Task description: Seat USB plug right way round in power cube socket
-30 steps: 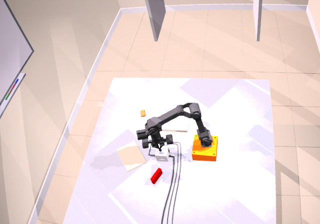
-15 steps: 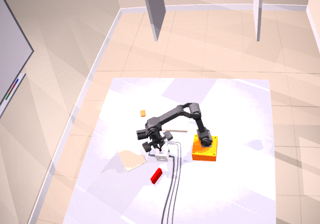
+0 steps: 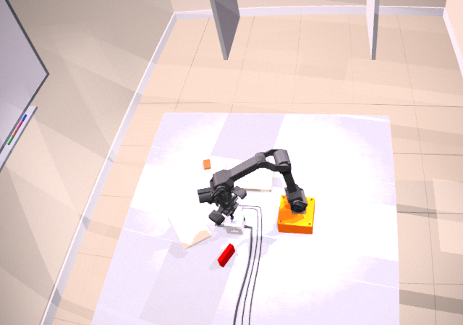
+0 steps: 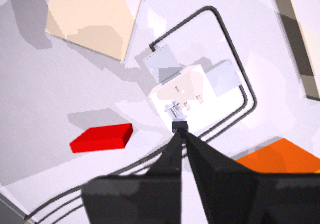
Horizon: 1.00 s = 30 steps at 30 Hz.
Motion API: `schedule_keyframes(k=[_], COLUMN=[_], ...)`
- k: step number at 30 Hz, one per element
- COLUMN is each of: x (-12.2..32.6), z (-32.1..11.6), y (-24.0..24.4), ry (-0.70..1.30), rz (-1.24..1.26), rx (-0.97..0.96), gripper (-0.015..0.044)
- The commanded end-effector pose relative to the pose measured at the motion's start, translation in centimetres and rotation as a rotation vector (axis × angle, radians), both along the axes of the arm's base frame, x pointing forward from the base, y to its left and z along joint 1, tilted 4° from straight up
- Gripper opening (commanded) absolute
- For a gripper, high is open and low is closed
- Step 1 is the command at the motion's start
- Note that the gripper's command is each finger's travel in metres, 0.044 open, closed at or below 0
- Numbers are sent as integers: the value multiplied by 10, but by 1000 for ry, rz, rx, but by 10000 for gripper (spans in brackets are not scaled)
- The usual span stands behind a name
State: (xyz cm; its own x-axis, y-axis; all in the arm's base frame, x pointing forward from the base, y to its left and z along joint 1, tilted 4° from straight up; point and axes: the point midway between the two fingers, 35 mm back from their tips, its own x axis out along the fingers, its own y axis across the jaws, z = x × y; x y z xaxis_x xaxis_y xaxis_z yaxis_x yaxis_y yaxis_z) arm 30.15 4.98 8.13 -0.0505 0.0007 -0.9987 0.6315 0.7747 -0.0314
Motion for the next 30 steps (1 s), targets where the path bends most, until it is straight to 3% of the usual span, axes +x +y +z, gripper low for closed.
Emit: schedule_keyframes(k=[1,30], x=[0,0], z=[0,0], y=[0,0], ry=[0,-1], rz=[93,851], rx=[5,43], gripper=[0,0])
